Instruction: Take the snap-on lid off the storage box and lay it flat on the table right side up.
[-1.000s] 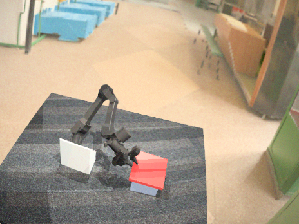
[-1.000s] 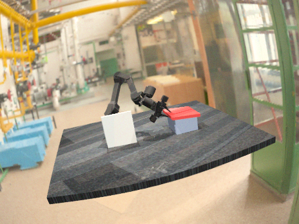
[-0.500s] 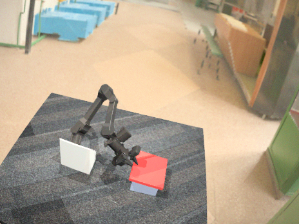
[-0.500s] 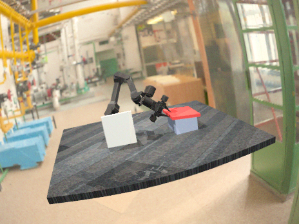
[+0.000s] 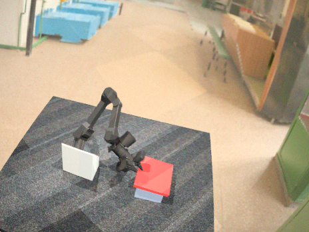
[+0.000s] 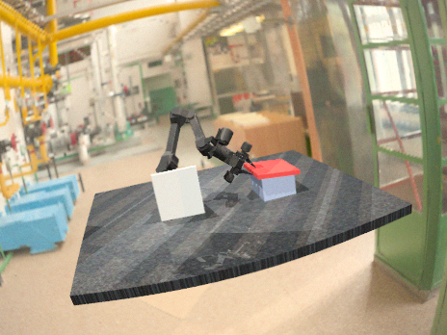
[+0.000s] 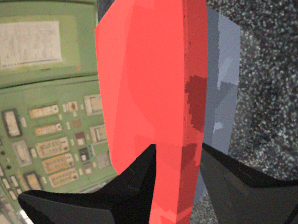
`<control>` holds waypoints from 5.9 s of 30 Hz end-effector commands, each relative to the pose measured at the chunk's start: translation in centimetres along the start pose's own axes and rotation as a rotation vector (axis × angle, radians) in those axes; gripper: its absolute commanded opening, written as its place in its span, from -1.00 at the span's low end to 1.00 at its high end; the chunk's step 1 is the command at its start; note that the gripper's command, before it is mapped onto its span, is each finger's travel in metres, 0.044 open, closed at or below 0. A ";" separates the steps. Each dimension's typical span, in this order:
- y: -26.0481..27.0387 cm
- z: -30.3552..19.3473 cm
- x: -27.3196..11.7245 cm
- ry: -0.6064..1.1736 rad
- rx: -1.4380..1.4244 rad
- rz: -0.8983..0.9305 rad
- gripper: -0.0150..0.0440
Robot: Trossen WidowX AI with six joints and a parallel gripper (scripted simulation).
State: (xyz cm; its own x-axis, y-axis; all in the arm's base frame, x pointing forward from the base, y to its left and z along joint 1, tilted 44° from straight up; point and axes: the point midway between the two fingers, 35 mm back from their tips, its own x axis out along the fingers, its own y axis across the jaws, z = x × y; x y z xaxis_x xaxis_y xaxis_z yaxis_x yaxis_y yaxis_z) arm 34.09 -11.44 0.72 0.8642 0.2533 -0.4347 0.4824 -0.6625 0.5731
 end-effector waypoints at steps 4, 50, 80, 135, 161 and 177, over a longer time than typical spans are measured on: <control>0.0 0.0 0.1 -0.002 0.003 0.000 -0.49; 0.3 0.0 0.3 -0.001 0.002 0.000 -0.49; 1.9 0.0 -0.7 -0.005 0.002 0.003 -0.49; 10.2 0.0 -2.1 -0.006 -0.001 0.005 -0.49; 12.9 0.0 -4.2 -0.007 -0.002 0.004 -0.49; 12.7 -1.0 -4.5 -0.007 -0.001 0.004 -0.49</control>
State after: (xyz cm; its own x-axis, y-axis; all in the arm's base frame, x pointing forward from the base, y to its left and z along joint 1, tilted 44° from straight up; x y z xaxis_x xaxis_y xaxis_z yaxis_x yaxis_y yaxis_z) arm 36.53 -20.55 10.16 0.8602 0.2570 -0.4405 0.4885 -0.6633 0.5669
